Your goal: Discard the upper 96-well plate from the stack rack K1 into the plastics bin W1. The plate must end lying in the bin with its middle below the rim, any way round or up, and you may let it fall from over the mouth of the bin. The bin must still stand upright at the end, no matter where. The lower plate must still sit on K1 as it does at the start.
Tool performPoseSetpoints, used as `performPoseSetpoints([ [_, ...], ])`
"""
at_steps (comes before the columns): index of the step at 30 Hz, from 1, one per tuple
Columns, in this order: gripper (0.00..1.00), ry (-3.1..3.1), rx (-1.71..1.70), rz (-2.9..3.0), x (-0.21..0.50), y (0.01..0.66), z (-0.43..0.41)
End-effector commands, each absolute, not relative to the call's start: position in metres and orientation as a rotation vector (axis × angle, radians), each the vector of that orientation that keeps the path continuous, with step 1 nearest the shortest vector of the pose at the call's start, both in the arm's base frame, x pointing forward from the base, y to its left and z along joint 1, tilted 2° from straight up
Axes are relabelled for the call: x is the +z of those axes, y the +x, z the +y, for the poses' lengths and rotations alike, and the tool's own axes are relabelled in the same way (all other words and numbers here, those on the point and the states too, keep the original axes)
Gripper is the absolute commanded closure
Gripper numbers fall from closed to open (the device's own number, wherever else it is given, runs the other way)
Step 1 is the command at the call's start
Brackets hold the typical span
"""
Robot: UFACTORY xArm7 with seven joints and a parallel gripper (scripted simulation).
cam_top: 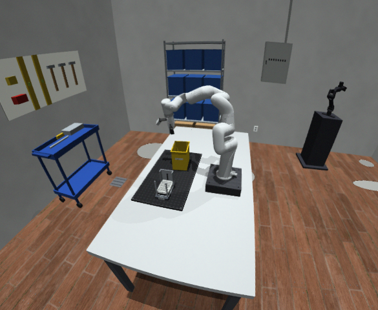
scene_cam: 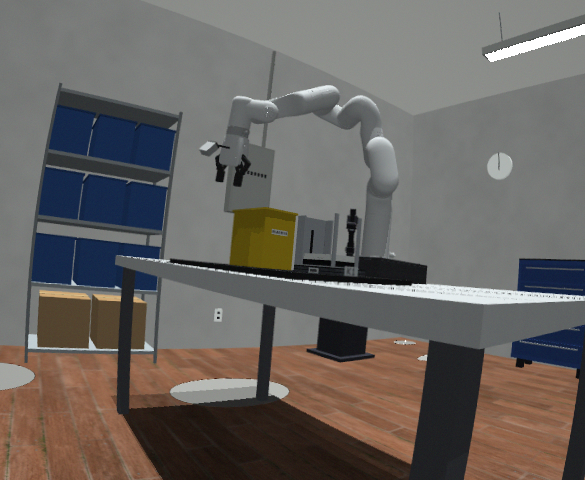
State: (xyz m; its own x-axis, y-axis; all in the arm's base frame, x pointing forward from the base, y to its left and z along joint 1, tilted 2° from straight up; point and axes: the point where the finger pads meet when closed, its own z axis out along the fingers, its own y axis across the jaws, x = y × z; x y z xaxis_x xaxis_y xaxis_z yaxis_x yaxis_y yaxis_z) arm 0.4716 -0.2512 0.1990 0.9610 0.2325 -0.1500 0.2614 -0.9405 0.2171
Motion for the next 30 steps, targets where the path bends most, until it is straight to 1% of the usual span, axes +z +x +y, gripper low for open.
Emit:
performPoseSetpoints([
  [1,0.00,2.873,-0.161,0.511,0.201,0.477,-0.236],
  [9,0.00,2.873,-0.158,0.539,0.199,0.486,-0.202],
  [13,0.00,2.858,-0.142,0.733,0.199,0.490,-0.182],
  [23,0.00,2.855,-0.139,0.761,0.197,0.495,-0.148],
  [27,0.00,2.825,-0.124,0.955,0.197,0.497,-0.128],
  [30,0.00,2.820,-0.122,0.983,0.196,0.498,-0.113],
])
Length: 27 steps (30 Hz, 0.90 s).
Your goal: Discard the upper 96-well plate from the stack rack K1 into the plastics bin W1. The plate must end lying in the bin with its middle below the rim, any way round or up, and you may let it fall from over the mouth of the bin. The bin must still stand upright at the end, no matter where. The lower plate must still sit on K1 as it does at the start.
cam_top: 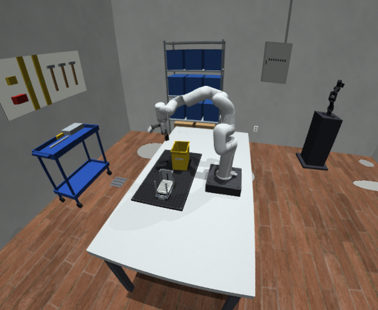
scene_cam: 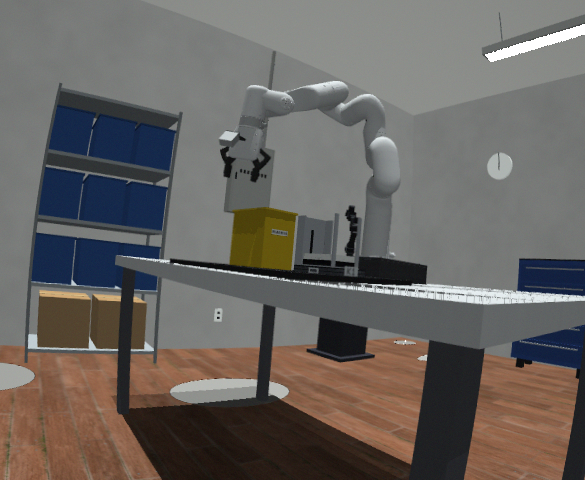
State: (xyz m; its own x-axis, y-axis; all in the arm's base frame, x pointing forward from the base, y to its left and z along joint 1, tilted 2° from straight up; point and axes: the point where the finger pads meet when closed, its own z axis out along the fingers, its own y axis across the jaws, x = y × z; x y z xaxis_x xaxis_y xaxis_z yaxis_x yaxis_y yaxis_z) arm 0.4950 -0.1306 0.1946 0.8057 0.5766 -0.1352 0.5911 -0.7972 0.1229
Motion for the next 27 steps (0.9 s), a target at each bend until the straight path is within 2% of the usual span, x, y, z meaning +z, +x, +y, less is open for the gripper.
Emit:
performPoseSetpoints([
  [1,0.00,2.820,-0.122,0.983,0.196,0.498,-0.113],
  [27,0.00,2.699,-0.088,1.418,0.193,0.491,-0.002],
])
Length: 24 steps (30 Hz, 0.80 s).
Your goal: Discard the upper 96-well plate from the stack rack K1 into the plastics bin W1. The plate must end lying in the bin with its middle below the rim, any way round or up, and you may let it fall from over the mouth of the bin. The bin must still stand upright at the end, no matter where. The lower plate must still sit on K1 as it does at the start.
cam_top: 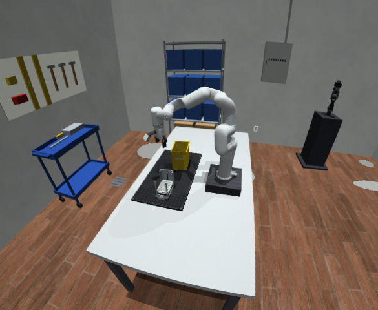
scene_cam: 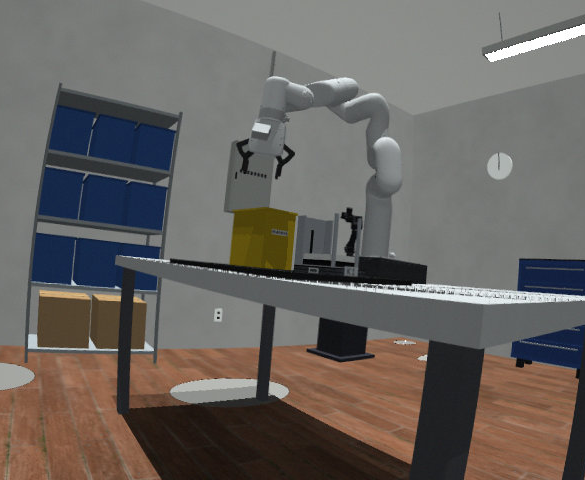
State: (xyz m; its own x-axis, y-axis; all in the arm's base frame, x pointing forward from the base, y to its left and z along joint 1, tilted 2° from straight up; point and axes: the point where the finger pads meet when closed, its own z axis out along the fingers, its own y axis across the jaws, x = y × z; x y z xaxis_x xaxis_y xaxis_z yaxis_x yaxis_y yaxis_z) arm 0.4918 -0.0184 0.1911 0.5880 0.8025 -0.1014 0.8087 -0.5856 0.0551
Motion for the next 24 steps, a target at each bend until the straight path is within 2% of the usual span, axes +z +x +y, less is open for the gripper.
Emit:
performPoseSetpoints([
  [1,0.00,2.699,-0.088,1.418,0.192,0.490,0.003],
  [24,0.00,2.510,-0.057,1.835,0.189,0.462,0.098],
])
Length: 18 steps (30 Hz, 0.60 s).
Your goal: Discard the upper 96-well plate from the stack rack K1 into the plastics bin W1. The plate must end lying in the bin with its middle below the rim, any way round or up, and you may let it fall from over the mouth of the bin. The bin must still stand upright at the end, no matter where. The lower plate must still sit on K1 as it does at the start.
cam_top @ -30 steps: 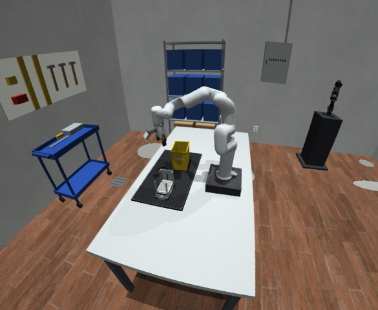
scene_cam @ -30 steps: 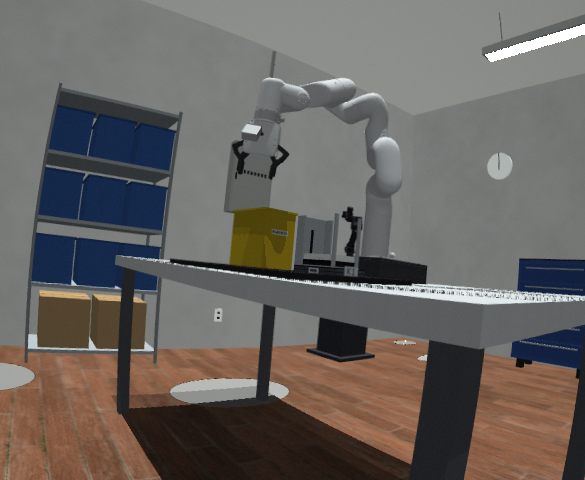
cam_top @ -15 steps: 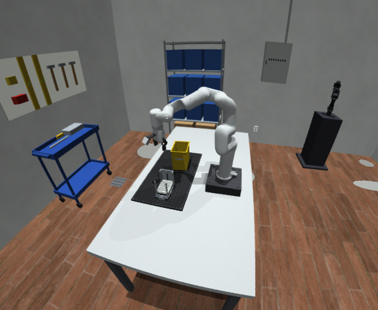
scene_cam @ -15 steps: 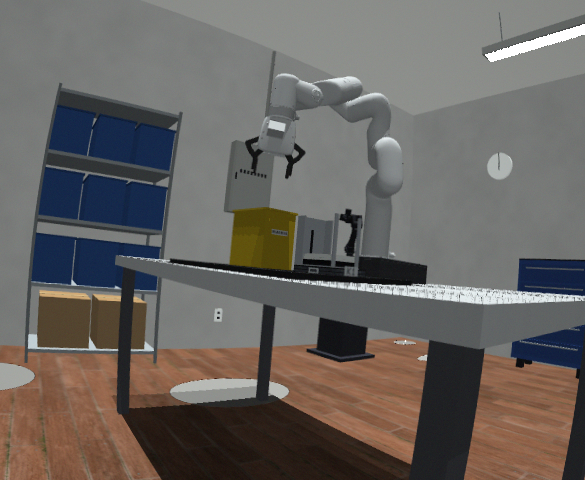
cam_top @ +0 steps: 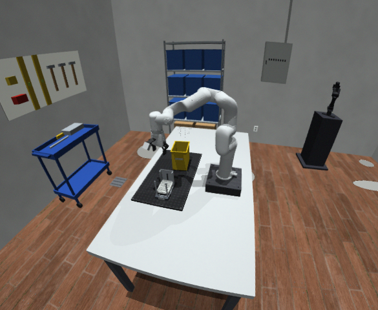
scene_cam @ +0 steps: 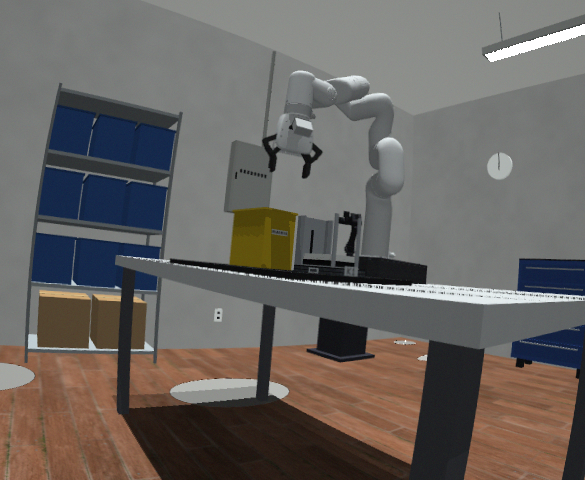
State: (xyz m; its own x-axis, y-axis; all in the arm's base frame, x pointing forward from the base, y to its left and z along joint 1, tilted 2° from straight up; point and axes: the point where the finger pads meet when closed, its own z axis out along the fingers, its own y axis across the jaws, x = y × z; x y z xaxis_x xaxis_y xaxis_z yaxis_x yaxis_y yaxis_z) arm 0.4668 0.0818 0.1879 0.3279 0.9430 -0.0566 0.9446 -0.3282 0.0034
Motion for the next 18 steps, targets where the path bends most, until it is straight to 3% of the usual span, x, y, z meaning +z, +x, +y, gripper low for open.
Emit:
performPoseSetpoints([
  [1,0.00,2.510,-0.057,1.835,0.189,0.462,0.098],
  [18,0.00,2.333,-0.036,2.119,0.187,0.431,0.161],
])
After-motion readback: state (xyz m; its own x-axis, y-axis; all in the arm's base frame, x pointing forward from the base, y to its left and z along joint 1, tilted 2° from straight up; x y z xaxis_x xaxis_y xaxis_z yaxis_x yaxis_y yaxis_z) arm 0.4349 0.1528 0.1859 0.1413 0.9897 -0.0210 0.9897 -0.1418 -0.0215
